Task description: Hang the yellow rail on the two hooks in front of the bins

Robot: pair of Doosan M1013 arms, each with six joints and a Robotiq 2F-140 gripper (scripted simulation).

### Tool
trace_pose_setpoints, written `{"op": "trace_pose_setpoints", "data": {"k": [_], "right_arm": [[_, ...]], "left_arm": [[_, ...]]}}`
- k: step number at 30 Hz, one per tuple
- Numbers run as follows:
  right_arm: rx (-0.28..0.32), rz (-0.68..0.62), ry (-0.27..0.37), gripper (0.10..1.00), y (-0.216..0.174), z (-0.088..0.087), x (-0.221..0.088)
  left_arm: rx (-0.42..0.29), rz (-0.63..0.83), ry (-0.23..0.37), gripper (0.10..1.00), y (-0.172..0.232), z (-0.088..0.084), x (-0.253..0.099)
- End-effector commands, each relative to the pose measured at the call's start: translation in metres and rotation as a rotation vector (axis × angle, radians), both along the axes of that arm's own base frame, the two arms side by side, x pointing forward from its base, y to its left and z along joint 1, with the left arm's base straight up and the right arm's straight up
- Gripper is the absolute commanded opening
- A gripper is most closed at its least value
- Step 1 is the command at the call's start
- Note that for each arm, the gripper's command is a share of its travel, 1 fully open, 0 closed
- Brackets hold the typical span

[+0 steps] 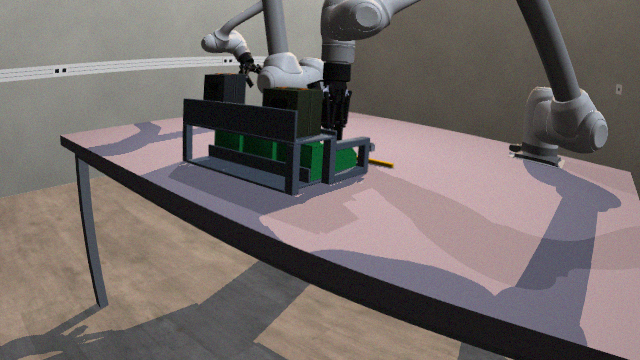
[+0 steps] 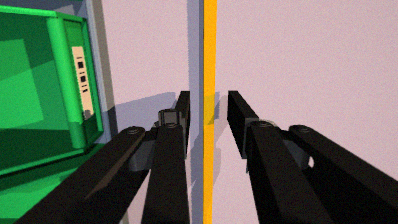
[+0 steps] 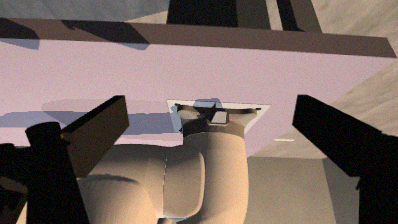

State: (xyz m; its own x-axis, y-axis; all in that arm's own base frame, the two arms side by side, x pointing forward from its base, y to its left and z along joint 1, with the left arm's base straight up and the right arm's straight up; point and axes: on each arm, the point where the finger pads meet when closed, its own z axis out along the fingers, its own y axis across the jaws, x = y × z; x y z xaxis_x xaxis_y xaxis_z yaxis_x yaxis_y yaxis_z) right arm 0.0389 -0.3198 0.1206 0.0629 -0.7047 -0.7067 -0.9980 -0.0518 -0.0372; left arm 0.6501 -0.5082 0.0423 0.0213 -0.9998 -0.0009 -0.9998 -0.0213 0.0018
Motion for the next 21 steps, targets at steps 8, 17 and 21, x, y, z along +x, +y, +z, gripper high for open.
{"op": "trace_pose_setpoints", "data": {"k": [8, 17, 21], "right_arm": [[-0.001, 0.000, 0.000, 1.000, -0.0003, 0.0003, 0.0001], [-0.001, 0.000, 0.000, 1.000, -0.0003, 0.0003, 0.0001], [-0.001, 0.000, 0.000, 1.000, -0.0003, 0.0003, 0.0001]], "left_arm": [[-0.001, 0.000, -0.002, 0.303, -0.0003, -0.0023, 0.0005], [-0.001, 0.000, -0.002, 0.303, -0.0003, -0.0041, 0.0005], [-0.001, 0.000, -0.002, 0.303, -0.0003, -0.0047, 0.0005]]}}
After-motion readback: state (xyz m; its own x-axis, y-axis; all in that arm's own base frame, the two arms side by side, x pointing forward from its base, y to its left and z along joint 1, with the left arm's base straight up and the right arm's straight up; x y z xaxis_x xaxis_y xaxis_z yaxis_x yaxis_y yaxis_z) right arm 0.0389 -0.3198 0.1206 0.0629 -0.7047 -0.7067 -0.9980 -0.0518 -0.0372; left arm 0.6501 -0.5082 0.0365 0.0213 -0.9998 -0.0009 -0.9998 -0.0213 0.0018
